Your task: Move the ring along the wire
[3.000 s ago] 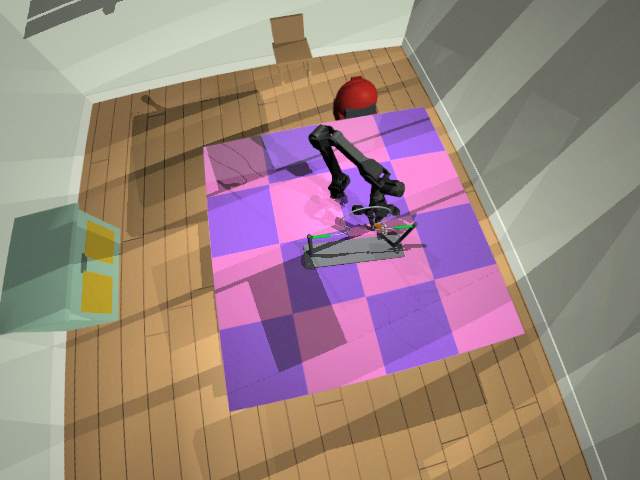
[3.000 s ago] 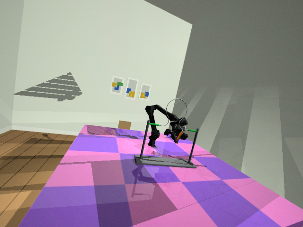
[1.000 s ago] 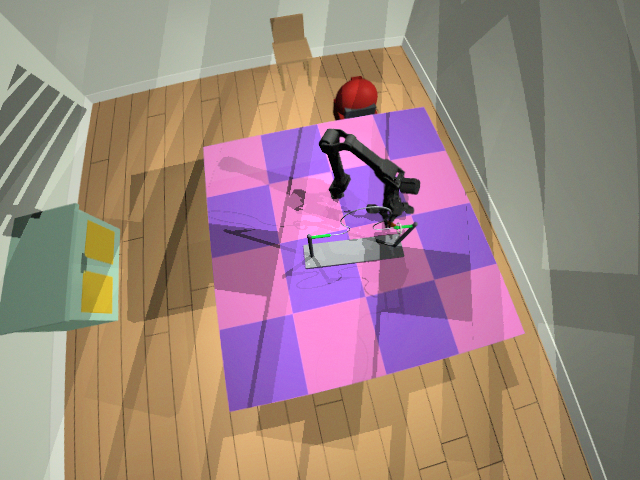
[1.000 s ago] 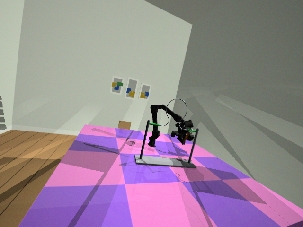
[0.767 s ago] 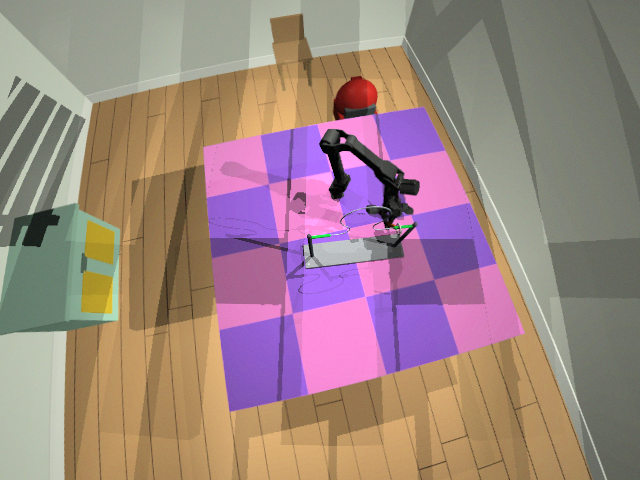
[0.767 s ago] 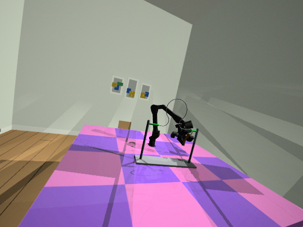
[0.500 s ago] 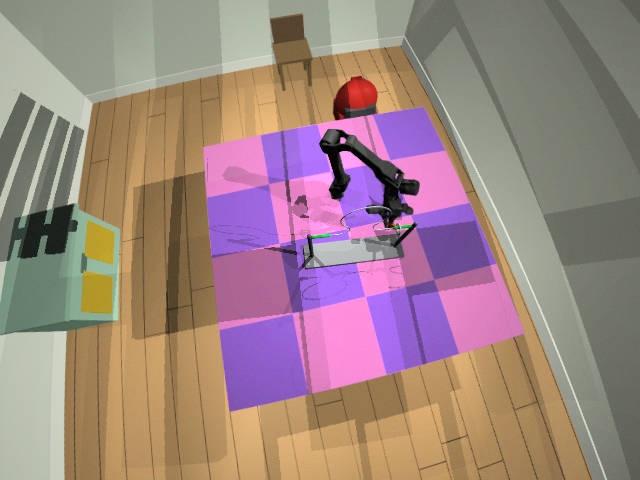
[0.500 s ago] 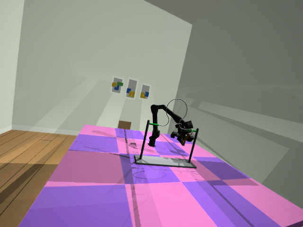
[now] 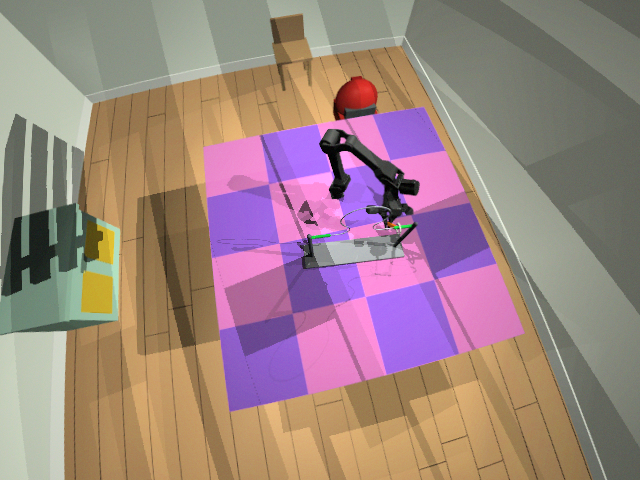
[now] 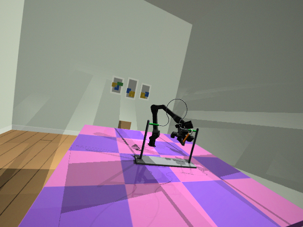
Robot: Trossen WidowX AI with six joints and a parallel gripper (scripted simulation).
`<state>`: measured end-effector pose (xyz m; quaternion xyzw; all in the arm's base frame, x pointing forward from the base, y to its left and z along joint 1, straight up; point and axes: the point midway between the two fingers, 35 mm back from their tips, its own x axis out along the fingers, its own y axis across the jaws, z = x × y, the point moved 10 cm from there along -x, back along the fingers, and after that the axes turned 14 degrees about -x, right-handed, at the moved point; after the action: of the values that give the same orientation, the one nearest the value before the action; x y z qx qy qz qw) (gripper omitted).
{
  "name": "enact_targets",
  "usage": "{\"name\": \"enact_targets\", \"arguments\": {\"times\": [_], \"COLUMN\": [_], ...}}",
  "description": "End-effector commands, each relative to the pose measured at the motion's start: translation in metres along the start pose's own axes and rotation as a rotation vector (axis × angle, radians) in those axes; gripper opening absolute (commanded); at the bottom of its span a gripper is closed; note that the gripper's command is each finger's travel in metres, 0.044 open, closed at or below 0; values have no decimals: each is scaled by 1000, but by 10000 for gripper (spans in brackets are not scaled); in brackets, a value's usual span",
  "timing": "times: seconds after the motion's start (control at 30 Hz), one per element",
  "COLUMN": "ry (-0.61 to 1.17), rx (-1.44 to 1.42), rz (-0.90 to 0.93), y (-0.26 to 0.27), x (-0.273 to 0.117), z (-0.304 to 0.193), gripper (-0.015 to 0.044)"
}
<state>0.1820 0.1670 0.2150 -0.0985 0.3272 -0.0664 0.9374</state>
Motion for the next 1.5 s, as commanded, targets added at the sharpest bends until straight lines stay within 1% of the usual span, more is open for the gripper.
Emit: {"name": "enact_targets", "arguments": {"times": [0.0,0.2,0.63,1.4,1.47], "ry": [0,1,6,6,11], "rx": [0,0,1,1,-1], "rz": [0,0,1,1,4], "y": [0,0,0,0,1], "x": [0,-2,-49,-49,-57], "z": [0,0,-1,-1,-1], "gripper": [7,160,160,160,212]}}
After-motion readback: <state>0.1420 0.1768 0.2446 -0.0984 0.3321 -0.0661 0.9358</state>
